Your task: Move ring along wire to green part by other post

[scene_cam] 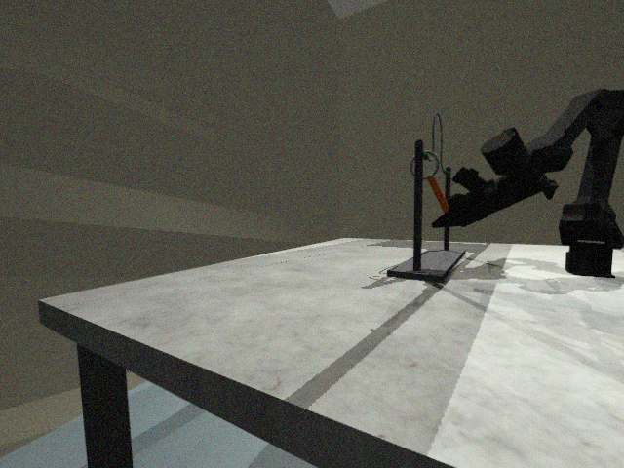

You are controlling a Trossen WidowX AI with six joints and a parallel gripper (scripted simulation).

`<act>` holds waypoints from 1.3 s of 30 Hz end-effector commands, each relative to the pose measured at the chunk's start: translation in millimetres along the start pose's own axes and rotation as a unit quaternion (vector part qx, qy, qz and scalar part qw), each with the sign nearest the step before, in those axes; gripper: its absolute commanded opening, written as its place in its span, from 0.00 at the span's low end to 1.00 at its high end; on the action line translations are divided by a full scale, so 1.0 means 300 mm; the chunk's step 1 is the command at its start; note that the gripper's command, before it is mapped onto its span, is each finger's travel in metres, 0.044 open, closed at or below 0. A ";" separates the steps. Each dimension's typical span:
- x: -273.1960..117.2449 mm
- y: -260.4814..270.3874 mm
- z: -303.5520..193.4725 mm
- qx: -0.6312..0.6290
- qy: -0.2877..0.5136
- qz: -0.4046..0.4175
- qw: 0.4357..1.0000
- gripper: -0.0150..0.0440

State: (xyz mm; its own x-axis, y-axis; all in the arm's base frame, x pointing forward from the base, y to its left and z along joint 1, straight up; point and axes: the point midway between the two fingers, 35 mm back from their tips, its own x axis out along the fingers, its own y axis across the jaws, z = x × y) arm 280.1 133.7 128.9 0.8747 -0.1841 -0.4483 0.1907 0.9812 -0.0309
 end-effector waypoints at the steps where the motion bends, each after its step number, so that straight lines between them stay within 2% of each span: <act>1: 0.001 -0.001 -0.001 0.002 -0.001 -0.001 1.000 0.00; 3: 0.001 -0.001 -0.001 0.002 -0.001 -0.001 1.000 0.00; 15: -0.006 0.001 -0.001 0.000 0.001 0.000 1.000 0.53; 29: -0.158 0.001 -0.004 0.002 0.002 -0.001 1.000 0.53; 39: -0.166 0.000 -0.003 0.002 0.002 -0.001 1.000 0.53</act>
State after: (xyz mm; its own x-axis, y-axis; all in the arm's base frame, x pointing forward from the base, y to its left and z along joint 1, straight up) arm 236.4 143.6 149.0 0.8712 -0.1833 -0.4554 0.1898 0.9813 -0.0320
